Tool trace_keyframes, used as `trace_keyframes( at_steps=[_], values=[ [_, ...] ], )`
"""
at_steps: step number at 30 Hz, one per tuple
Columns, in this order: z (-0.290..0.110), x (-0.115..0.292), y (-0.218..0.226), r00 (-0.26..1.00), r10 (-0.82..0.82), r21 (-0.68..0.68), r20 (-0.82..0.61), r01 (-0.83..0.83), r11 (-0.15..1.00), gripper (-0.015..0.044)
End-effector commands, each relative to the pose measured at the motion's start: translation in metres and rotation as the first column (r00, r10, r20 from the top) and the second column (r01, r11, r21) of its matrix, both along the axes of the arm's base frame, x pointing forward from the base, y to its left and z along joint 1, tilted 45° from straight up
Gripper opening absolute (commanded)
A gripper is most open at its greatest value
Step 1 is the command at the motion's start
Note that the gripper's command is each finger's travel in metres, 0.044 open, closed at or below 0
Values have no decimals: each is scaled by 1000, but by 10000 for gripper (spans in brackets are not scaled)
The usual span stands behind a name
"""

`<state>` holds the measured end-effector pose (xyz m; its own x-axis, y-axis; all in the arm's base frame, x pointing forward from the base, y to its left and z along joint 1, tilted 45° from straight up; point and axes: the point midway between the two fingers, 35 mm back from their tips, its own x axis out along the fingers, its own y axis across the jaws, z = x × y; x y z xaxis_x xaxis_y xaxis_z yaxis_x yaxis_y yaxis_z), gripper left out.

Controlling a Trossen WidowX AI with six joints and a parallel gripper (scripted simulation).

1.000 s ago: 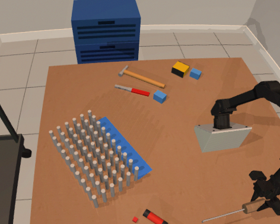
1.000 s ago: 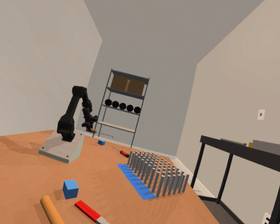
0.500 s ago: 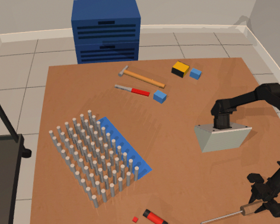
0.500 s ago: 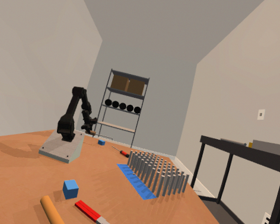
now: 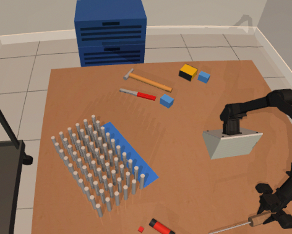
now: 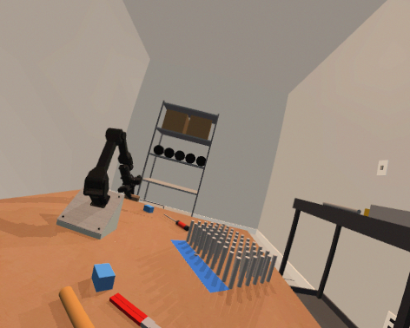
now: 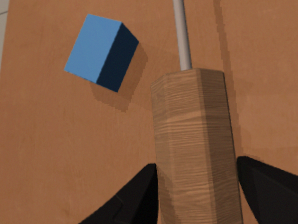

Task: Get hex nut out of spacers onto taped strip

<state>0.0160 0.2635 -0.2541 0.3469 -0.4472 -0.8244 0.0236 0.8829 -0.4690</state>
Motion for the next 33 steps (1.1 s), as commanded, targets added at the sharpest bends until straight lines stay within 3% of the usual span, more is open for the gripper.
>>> trace_keyframes(
  at_steps=[1,33],
  values=[
    [-3,-1,-2,1000,-2,9,1,2,1000,0],
    [-31,-3,-35,1000,-2,8,1,2,1000,0]
  ],
)
